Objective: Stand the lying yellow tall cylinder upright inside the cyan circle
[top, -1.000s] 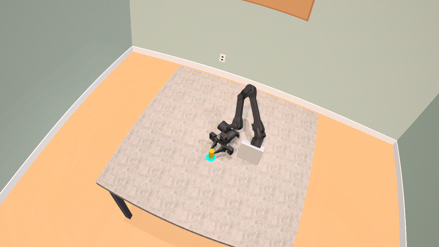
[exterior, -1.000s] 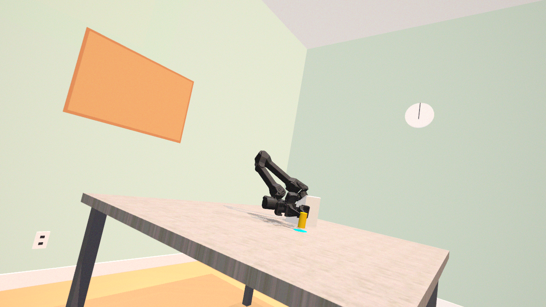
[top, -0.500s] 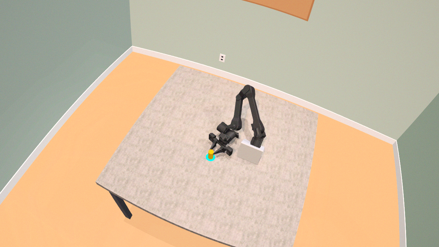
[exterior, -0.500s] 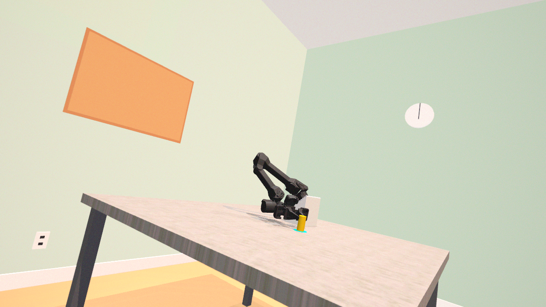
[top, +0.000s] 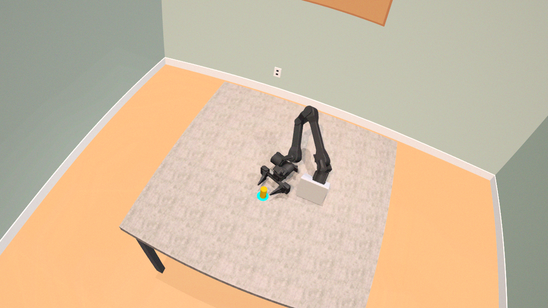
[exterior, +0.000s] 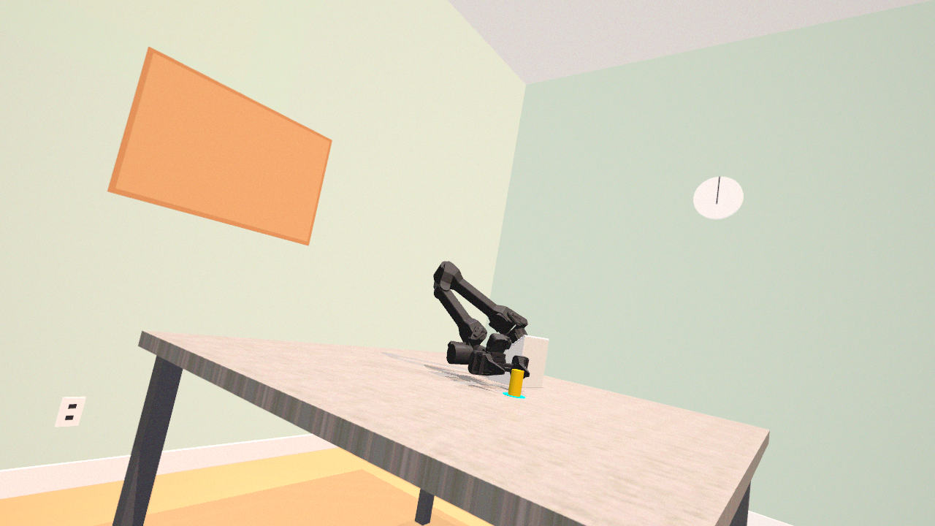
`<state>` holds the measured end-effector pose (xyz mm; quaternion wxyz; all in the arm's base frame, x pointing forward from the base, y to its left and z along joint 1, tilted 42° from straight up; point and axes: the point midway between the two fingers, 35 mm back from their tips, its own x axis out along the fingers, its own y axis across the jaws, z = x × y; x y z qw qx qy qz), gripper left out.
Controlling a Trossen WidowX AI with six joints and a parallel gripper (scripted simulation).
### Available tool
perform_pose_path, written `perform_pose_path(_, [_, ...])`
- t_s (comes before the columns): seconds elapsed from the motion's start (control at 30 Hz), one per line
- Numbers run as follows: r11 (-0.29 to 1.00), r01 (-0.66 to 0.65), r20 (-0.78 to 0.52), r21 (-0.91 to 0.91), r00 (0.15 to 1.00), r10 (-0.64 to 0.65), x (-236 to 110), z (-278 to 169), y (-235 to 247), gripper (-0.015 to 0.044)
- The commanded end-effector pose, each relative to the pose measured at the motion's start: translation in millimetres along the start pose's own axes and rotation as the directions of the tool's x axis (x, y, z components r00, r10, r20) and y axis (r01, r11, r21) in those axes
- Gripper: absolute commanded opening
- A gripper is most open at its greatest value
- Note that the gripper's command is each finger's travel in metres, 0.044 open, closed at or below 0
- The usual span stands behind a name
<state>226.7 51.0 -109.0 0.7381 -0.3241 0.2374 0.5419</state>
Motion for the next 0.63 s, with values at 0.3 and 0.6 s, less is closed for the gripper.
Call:
perform_pose_path(0.3, [1.0, 0.001, -0.001, -0.011, 1.0, -0.001, -3.9, 51.9, -4.8, 0.04])
perform_pose_path(0.6, [1.0, 0.009, 0.017, -0.012, 1.0, -0.009, -7.4, 89.2, 0.3, 0.04])
